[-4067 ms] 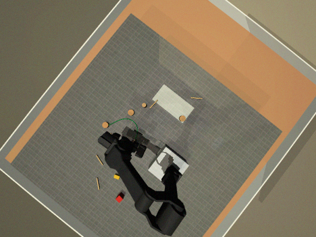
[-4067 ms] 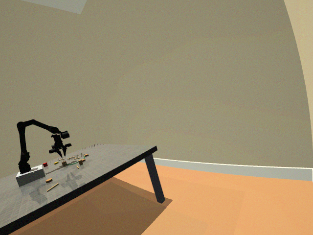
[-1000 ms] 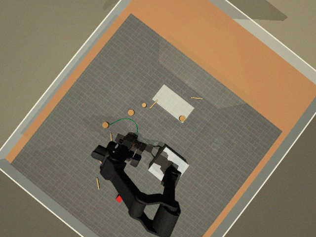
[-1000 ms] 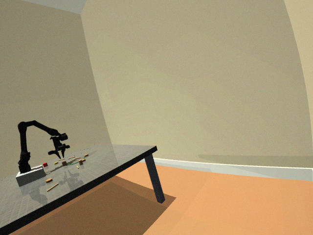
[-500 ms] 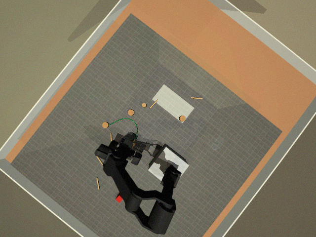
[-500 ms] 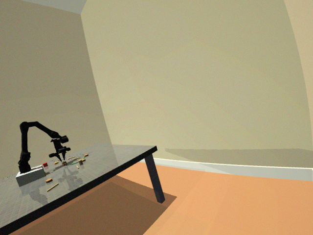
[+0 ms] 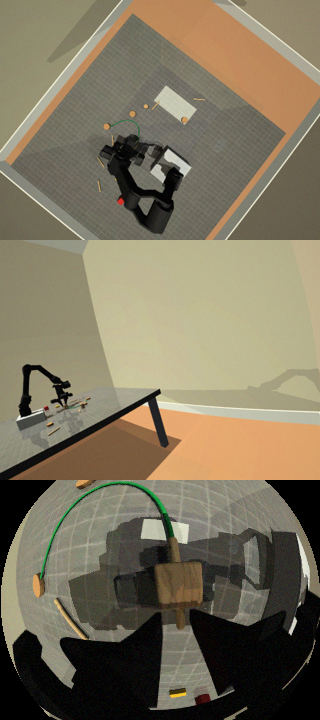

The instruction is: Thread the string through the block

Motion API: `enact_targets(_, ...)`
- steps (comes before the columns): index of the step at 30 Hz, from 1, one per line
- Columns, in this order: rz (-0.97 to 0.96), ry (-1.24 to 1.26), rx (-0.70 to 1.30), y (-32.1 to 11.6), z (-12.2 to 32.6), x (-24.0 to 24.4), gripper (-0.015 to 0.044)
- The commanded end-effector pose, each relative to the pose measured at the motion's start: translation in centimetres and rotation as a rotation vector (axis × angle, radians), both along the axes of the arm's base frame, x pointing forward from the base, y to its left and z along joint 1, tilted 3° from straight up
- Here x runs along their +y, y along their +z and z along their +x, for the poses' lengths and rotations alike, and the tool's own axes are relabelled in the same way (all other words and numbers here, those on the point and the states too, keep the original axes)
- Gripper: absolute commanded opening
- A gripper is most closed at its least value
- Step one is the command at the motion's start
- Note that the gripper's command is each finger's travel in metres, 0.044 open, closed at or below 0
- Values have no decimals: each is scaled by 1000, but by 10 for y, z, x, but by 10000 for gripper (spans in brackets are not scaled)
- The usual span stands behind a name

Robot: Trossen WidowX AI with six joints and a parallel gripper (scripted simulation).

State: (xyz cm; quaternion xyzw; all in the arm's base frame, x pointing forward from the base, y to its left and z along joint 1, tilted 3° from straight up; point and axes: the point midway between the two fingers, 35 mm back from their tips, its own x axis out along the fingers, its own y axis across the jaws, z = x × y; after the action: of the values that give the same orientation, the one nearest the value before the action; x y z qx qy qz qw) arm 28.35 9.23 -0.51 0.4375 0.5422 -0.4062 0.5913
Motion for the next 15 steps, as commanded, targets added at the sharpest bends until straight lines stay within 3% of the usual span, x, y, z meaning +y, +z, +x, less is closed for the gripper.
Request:
enact_targets(1,-4,2,2,-3,-1,-1,124)
enact_targets(4,-4,2,2,-3,-1,-1,124)
enact_targets(9,0,0,1,-2,-1,0,0)
enact_targets(15,0,0,1,-2,-1,0,0)
